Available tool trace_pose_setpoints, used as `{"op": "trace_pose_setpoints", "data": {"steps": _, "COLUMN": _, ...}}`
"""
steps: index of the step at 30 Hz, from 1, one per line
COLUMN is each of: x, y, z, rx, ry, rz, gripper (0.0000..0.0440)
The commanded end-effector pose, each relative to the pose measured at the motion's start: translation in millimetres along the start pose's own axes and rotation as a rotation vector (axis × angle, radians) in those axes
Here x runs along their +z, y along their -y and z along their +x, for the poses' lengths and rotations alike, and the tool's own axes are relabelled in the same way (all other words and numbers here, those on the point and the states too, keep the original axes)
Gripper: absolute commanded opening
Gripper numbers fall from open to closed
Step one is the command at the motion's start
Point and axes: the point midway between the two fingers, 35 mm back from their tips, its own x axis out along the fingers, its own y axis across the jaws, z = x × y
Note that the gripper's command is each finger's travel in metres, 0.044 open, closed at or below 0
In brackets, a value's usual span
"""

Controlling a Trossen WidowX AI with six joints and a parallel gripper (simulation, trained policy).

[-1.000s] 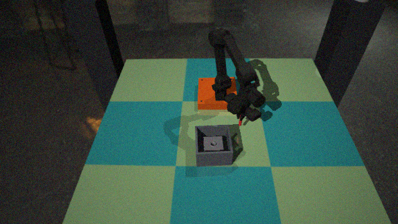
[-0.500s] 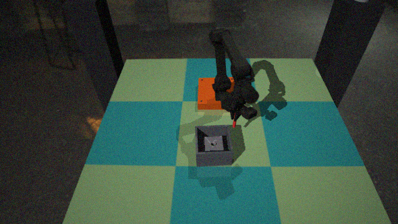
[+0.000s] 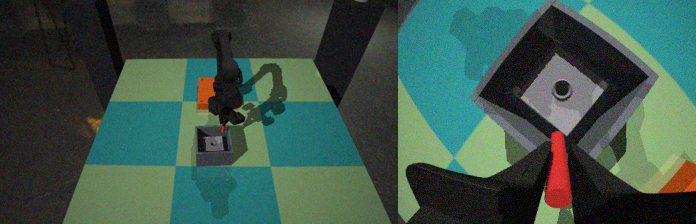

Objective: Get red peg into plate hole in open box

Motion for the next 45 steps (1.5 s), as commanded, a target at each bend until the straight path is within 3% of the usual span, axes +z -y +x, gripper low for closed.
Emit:
{"op": "trace_pose_setpoints", "data": {"steps": 1, "x": 12.0, "y": -0.1, "z": 6.6, "rx": -0.002, "ry": -0.005, "rz": 0.018, "gripper": 0.0}}
{"op": "trace_pose_setpoints", "data": {"steps": 22, "x": 47.1, "y": 0.1, "z": 59.7, "rx": -0.031, "ry": -0.078, "rz": 0.074, "gripper": 0.0008}}
{"op": "trace_pose_setpoints", "data": {"steps": 24, "x": 47.3, "y": 0.2, "z": 67.2, "rx": -0.04, "ry": -0.087, "rz": 0.067, "gripper": 0.0034}}
{"op": "trace_pose_setpoints", "data": {"steps": 29, "x": 48.6, "y": 2.1, "z": 82.1, "rx": -0.066, "ry": -0.11, "rz": 0.038, "gripper": 0.0148}}
{"op": "trace_pose_setpoints", "data": {"steps": 34, "x": 56.9, "y": -3.9, "z": 88.1, "rx": -0.07, "ry": -0.11, "rz": 0.024, "gripper": 0.0162}}
{"op": "trace_pose_setpoints", "data": {"steps": 45, "x": 77.3, "y": -15.3, "z": 93.5, "rx": -0.063, "ry": -0.118, "rz": -0.002, "gripper": 0.0147}}
